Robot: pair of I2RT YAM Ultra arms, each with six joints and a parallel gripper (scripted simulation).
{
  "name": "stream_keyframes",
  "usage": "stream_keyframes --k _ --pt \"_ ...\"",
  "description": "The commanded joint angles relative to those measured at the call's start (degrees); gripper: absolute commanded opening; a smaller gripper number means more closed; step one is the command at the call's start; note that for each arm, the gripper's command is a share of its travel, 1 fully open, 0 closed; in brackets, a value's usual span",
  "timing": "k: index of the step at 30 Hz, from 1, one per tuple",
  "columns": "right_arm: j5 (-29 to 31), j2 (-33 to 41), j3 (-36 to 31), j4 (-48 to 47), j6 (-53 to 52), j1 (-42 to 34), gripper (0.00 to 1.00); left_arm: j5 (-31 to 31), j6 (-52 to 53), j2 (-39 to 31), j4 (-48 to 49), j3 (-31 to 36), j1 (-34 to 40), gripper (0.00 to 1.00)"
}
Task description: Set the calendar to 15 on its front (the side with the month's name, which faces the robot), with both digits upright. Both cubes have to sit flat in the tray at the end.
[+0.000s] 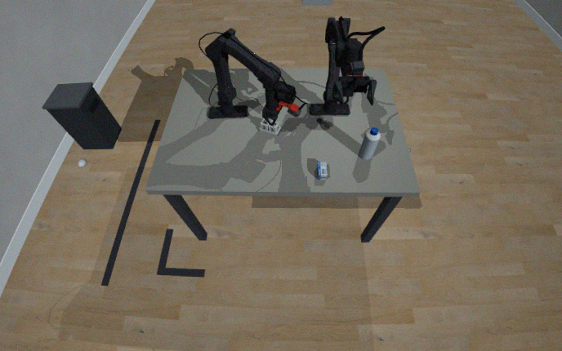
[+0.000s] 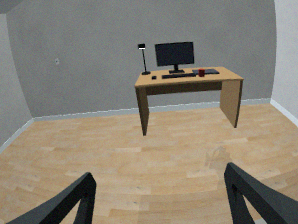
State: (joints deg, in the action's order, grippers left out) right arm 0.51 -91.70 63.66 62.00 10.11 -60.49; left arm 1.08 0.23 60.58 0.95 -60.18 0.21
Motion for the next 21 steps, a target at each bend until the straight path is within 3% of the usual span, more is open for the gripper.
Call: stream_keyframes --k 1,21 --pt "-1.15 -0.17 -1.16 -1.96 -3.68 0.84 0.64 -1.03 -0.24 -1.22 -0.61 0.48 -0.53 1.0" --pt "-0.52 -1.86 -4.24 -6.45 -3.88 0.09 0.64 -1.05 -0.23 -1.22 -0.61 0.48 -0.54 1.0"
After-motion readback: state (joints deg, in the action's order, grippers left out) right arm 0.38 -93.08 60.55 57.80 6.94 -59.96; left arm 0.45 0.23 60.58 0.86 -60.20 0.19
